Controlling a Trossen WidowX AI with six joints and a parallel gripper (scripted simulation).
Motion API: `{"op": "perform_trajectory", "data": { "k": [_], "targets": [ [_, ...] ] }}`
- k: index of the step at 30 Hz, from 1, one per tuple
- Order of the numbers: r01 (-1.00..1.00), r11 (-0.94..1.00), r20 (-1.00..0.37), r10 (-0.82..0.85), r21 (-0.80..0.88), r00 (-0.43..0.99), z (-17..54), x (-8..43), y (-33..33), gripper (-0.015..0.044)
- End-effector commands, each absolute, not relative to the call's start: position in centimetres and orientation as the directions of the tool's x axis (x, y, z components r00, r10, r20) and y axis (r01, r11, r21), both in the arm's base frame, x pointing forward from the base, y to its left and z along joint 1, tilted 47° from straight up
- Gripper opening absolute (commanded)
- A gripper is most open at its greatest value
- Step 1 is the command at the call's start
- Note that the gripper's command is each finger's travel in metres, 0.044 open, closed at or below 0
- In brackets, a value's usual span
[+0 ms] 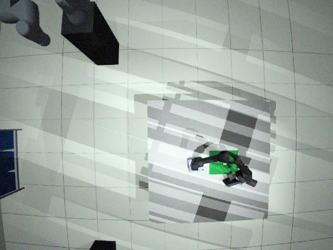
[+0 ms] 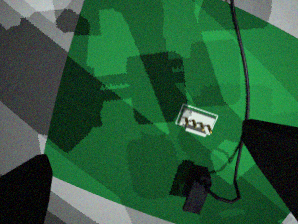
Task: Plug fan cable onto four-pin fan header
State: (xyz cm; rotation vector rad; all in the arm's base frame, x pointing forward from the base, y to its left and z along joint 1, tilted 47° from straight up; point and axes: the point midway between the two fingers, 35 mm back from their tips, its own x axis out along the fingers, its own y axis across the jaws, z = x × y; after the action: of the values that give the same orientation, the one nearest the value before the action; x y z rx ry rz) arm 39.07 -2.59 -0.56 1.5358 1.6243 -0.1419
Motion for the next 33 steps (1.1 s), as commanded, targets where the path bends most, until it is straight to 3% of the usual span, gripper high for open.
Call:
{"op": "perform_trajectory", "data": {
  "k": [1, 4, 33],
  "targets": [
    [0.973, 0.177, -0.524, 0.849, 0.151, -0.073, 3.1, 33.4, 1.5, 0.044],
    [0.981, 0.173, -0.495, 0.862, 0.084, -0.11, 3.8, 32.5, 2.2, 0.044],
    [0.981, 0.172, -0.493, 0.863, 0.085, -0.109, -1.7, 32.0, 8.0, 0.044]
  ]
}}
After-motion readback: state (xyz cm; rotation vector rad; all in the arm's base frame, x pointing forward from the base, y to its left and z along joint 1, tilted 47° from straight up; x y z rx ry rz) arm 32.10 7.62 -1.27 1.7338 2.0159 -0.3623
